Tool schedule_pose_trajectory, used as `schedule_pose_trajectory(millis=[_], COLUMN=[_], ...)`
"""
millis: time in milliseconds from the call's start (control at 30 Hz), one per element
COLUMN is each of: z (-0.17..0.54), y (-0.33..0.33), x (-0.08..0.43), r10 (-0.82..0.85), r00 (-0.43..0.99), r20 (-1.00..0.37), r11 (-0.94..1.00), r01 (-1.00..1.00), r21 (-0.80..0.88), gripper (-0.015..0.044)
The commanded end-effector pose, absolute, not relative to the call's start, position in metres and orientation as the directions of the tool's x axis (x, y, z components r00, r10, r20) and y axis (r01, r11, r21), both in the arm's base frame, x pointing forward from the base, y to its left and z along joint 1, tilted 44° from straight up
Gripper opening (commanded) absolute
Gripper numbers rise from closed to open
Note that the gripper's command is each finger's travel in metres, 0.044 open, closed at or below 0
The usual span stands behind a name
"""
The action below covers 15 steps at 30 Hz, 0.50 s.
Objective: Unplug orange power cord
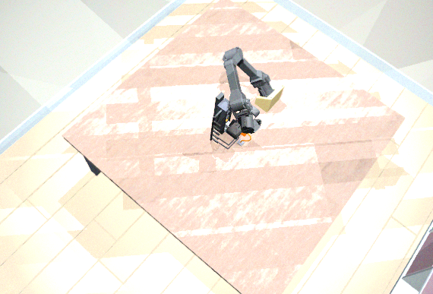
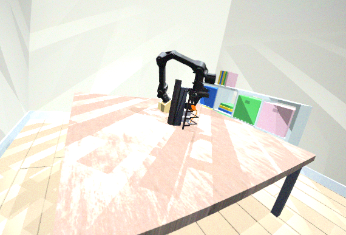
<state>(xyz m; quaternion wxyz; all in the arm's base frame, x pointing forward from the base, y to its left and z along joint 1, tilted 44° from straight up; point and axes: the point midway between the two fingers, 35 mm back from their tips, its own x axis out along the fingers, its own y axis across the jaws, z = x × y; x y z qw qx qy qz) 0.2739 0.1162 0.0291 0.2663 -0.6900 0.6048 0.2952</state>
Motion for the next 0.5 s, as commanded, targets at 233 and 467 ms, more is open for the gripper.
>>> schedule_pose_trajectory(millis=[233,467], z=[0.03,0.009], y=[0.113,0.149], x=[0.275,0.272], r10=[-0.679,-0.676], r00=[0.086,0.086], r20=[-0.729,-0.732], r11=[-0.121,-0.121], r01=[-0.993,-0.993], r21=[-0.004,-0.005], gripper=[0.042,0.044])
